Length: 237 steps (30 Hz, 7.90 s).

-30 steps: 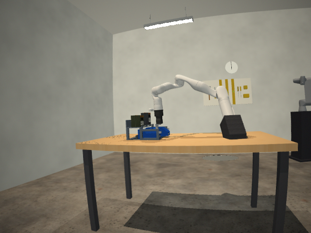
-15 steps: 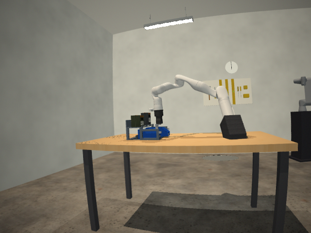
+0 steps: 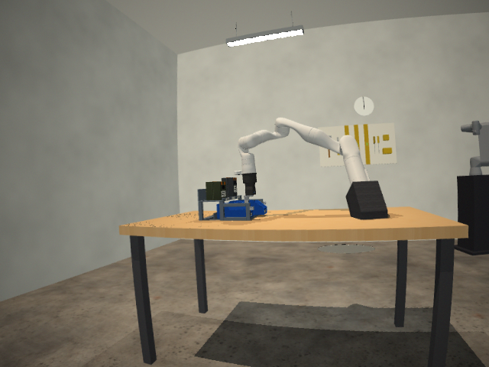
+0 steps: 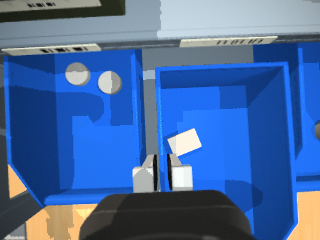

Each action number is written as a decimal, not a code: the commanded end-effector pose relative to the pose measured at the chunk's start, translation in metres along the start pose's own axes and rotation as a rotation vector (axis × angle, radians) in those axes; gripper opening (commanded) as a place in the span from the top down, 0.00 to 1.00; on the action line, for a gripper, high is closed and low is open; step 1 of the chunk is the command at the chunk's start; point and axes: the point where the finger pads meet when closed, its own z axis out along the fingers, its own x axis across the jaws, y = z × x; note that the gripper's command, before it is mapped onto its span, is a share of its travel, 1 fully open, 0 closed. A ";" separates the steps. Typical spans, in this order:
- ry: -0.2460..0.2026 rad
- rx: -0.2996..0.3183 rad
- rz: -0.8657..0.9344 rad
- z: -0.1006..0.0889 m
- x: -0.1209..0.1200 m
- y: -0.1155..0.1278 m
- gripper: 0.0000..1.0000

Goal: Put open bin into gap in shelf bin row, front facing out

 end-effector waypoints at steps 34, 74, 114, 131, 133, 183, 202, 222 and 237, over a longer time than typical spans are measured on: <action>0.000 0.001 0.004 0.000 -0.001 0.000 0.68; 0.000 0.002 0.007 -0.013 -0.001 0.000 0.68; 0.000 0.002 0.007 -0.071 -0.001 0.002 0.68; 0.000 0.002 0.006 -0.091 -0.001 0.003 0.68; -0.001 0.003 0.008 -0.093 -0.001 0.003 0.68; -0.002 0.000 -0.004 -0.104 -0.001 0.005 1.00; -0.002 -0.001 -0.005 -0.105 -0.001 0.005 1.00; -0.001 -0.002 0.000 -0.104 -0.001 0.006 1.00; 0.002 0.006 0.135 -0.101 0.003 0.012 1.00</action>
